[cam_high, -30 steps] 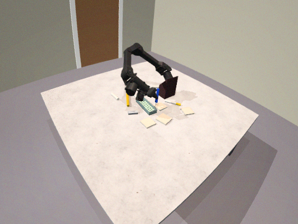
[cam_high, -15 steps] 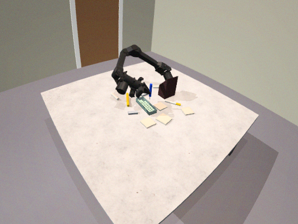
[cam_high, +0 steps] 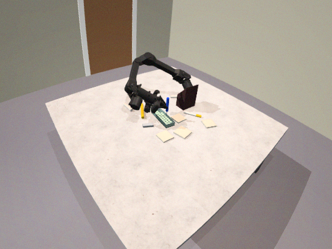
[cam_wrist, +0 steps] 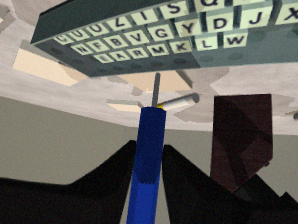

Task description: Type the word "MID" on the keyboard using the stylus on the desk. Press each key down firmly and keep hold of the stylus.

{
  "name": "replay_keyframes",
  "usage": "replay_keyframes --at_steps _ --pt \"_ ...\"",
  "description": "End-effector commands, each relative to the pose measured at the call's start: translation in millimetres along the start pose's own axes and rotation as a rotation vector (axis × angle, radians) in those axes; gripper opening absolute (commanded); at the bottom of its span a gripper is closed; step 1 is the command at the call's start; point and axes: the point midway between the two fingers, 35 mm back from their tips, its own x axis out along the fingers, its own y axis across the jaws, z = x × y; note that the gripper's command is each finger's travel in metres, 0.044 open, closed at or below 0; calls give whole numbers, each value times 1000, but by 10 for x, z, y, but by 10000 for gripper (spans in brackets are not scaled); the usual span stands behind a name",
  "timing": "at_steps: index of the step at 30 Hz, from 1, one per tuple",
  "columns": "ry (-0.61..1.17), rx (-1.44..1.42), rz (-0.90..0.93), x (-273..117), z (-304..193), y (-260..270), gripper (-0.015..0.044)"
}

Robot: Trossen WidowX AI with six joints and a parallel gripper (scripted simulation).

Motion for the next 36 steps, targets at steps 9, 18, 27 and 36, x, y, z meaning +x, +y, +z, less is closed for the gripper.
replay_keyframes --at_steps 9,18,27,36 --pt "-6 -7 -3 7 2 6 0" --pt "-7 -7 -2 -1 48 32 81" --pt "-7 -6 -2 6 62 32 81" --pt "-7 -6 -2 17 59 21 81"
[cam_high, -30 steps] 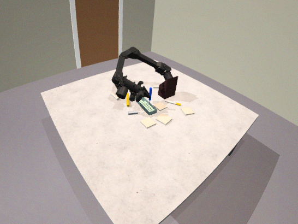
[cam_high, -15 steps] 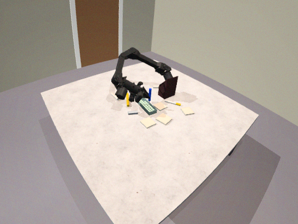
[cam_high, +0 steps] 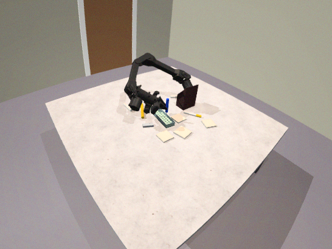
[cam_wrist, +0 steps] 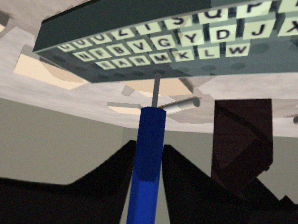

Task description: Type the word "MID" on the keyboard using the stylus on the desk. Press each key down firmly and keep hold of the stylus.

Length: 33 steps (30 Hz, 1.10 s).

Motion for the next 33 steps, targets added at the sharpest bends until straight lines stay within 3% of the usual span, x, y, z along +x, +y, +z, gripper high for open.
replay_keyframes --at_steps 1,33 --pt "-5 -3 0 3 10 -4 81" --pt "-5 -3 0 79 141 -5 81"
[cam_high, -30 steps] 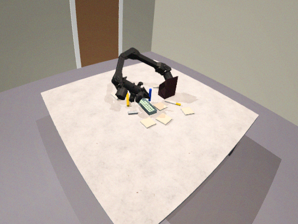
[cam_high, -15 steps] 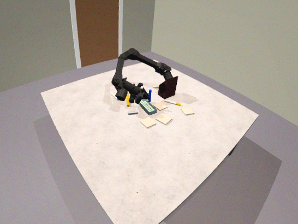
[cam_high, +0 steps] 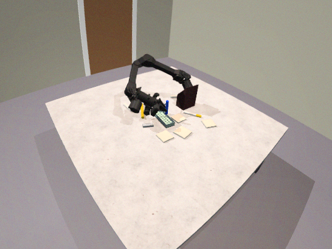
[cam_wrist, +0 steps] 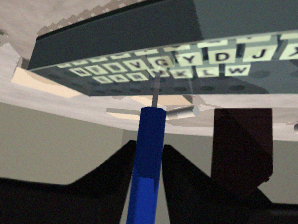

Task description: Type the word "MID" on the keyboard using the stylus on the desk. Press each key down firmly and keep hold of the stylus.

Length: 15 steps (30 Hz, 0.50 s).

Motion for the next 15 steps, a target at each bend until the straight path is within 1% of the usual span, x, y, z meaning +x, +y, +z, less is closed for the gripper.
replay_keyframes --at_steps 1,11,15 --pt "-5 -3 -2 12 21 1 81" --pt "-5 -3 -2 6 12 1 81" --pt "-5 -4 -1 -57 -91 4 81"
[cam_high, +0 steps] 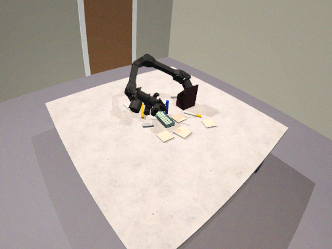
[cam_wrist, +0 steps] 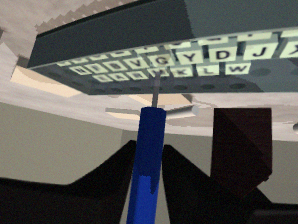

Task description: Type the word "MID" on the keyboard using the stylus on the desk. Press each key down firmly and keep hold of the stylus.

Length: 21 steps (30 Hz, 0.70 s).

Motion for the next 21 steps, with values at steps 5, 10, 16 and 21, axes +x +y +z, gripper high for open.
replay_keyframes --at_steps 5,10,16,21 --pt "-1 -1 3 -180 -302 2 81" --pt "-6 -1 11 -180 -275 -3 78" --pt "-4 62 118 -352 -232 -125 38" --pt "-2 117 209 -491 -198 -241 5"
